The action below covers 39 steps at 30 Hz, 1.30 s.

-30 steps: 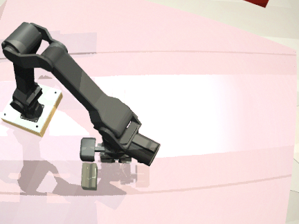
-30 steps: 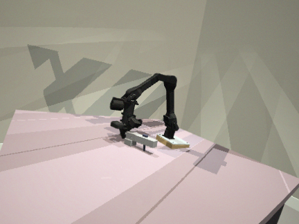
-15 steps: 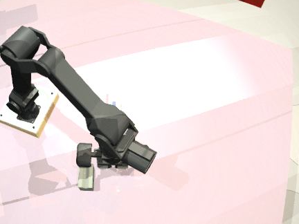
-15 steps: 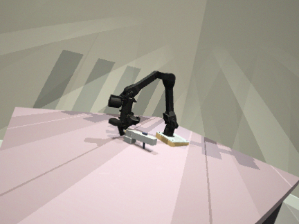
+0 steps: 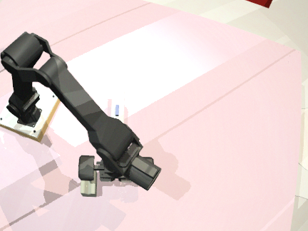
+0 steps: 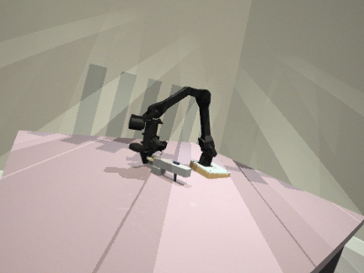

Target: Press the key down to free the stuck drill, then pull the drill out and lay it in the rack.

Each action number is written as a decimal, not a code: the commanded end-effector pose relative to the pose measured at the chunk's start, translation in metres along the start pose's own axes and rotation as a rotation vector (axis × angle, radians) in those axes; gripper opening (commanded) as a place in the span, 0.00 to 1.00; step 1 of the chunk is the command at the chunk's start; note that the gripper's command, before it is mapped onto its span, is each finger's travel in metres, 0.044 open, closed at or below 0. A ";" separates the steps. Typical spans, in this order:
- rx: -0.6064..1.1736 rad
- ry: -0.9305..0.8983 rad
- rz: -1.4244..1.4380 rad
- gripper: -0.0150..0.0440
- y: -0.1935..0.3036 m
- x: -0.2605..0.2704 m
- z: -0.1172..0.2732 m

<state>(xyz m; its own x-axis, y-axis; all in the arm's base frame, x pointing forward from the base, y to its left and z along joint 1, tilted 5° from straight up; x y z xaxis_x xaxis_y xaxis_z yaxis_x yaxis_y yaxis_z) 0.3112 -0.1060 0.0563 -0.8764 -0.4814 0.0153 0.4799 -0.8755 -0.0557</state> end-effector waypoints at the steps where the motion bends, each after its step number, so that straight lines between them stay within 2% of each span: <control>1: 0.003 -0.001 0.002 0.25 0.007 0.002 0.001; 3: 0.003 -0.001 0.002 0.25 0.011 0.003 0.001; 20: 0.003 -0.001 0.002 1.00 0.001 0.000 -0.001; 39: 0.002 -0.001 0.002 1.00 -0.007 -0.003 -0.003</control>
<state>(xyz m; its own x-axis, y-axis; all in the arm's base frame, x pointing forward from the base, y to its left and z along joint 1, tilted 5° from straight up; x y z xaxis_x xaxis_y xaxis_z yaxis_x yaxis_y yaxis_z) 0.3107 -0.1003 0.0550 -0.8738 -0.4861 0.0152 0.4849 -0.8731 -0.0515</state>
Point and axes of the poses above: the point midway between the two fingers, 35 mm back from their tips, its own z axis back along the fingers, its own x axis across the jaws, y = z × x, the point moved 6 cm from there along z, back along the fingers, and after that the axes turned 15 degrees about z, right-handed, at the moved point
